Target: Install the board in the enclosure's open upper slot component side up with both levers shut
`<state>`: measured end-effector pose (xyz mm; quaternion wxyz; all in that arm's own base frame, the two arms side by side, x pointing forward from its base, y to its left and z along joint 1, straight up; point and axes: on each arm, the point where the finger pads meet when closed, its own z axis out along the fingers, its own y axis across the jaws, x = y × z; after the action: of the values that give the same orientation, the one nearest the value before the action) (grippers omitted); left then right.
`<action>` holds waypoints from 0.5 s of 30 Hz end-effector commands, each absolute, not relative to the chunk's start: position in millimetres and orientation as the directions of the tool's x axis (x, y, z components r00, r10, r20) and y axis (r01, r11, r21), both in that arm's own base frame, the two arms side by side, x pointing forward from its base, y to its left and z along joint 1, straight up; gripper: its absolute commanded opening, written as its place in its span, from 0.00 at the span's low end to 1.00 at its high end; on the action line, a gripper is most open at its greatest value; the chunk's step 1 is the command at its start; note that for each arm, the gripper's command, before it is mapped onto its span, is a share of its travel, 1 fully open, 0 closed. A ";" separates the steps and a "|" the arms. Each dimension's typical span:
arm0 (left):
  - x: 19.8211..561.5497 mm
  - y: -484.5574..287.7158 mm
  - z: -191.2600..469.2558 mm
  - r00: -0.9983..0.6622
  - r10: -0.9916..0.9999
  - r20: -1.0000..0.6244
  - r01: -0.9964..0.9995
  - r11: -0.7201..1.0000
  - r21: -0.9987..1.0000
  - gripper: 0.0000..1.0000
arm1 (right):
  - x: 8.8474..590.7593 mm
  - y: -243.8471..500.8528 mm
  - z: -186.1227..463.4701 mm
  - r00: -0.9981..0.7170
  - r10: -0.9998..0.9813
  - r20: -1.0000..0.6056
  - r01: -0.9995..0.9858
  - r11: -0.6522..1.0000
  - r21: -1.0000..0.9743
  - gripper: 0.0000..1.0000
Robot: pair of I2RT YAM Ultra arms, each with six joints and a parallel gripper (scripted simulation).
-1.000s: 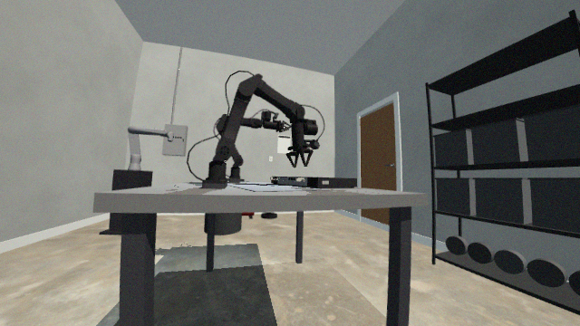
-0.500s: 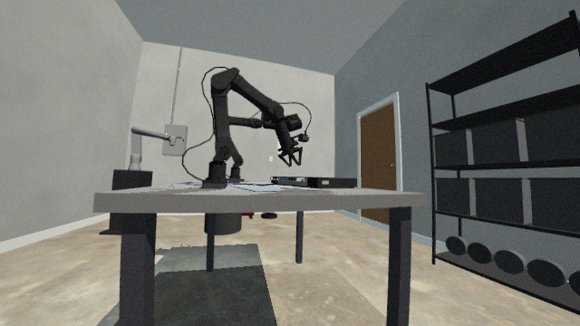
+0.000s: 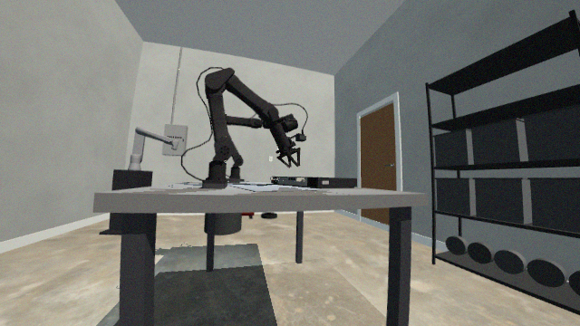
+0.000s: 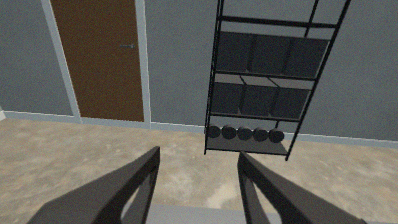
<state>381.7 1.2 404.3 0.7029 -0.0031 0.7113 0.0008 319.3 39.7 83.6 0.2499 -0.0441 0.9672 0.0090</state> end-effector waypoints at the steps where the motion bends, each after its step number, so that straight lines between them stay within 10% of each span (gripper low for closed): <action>1: 380.4 3.3 412.2 0.014 0.000 -1.000 -0.006 1.000 0.000 0.64 | 322.3 41.7 91.8 -0.849 -0.079 -0.522 -0.089 0.996 -0.007 1.00; 15: 380.2 1.0 413.6 0.017 0.000 -1.000 0.000 1.000 0.000 0.64 | 325.3 41.3 93.1 -0.848 -0.079 -0.523 -0.090 0.996 -0.004 1.00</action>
<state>381.7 1.2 404.3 0.7029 -0.0031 0.7113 0.0007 321.3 40.0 84.7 0.2543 -0.0440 0.9661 0.0094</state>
